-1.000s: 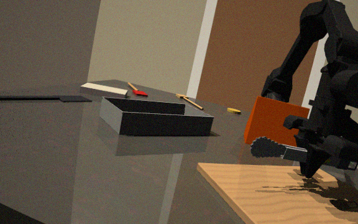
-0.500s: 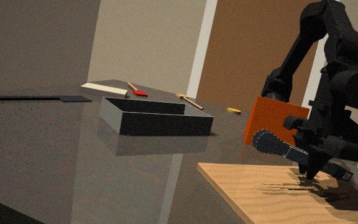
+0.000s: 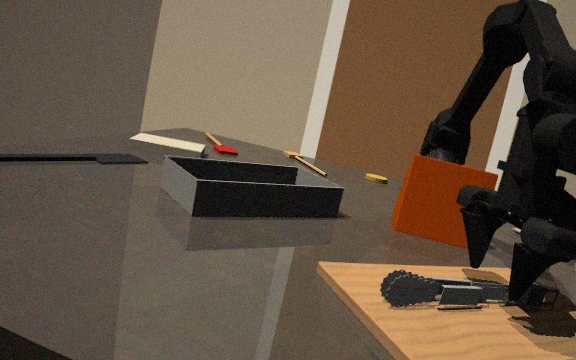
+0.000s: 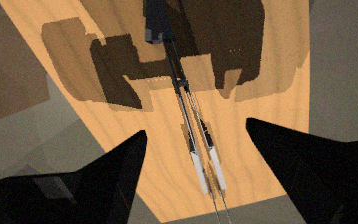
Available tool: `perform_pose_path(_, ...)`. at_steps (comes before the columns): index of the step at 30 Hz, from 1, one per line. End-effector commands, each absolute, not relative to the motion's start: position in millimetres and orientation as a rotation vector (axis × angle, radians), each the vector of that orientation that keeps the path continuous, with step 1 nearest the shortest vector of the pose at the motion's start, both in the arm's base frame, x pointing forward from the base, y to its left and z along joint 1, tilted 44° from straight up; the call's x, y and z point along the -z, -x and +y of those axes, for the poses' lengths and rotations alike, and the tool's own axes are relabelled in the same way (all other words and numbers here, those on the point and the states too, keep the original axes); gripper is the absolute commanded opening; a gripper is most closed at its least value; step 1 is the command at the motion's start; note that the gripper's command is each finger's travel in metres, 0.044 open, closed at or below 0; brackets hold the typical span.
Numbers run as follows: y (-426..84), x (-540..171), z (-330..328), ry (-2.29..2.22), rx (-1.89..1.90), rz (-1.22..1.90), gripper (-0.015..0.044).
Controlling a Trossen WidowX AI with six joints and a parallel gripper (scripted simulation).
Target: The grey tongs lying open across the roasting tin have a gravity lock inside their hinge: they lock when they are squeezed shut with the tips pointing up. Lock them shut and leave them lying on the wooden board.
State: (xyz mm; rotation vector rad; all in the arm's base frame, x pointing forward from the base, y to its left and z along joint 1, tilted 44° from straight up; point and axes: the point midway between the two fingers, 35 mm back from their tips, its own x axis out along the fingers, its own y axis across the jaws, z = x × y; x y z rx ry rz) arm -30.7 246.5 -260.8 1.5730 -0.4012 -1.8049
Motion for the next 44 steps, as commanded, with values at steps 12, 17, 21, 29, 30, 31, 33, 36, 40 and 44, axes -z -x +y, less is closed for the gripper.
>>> perform_pose_path(12,156,126,267,-1.567,1.82,-0.406,0.044)
perform_pose_path(17,158,124,267,-1.566,1.82,-0.406,0.044)
perform_pose_path(21,156,112,280,-1.567,1.817,-0.395,0.044)
perform_pose_path(29,153,91,298,-1.566,1.81,-0.379,0.044)
perform_pose_path(30,153,91,298,-1.566,1.81,-0.379,0.044)
perform_pose_path(31,153,91,298,-1.566,1.81,-0.379,0.044)
perform_pose_path(33,153,91,298,-1.566,1.81,-0.379,0.044)
perform_pose_path(36,153,91,298,-1.566,1.81,-0.379,0.044)
perform_pose_path(40,153,91,298,-1.566,1.81,-0.379,0.044)
perform_pose_path(44,153,91,298,-1.566,1.81,-0.379,0.044)
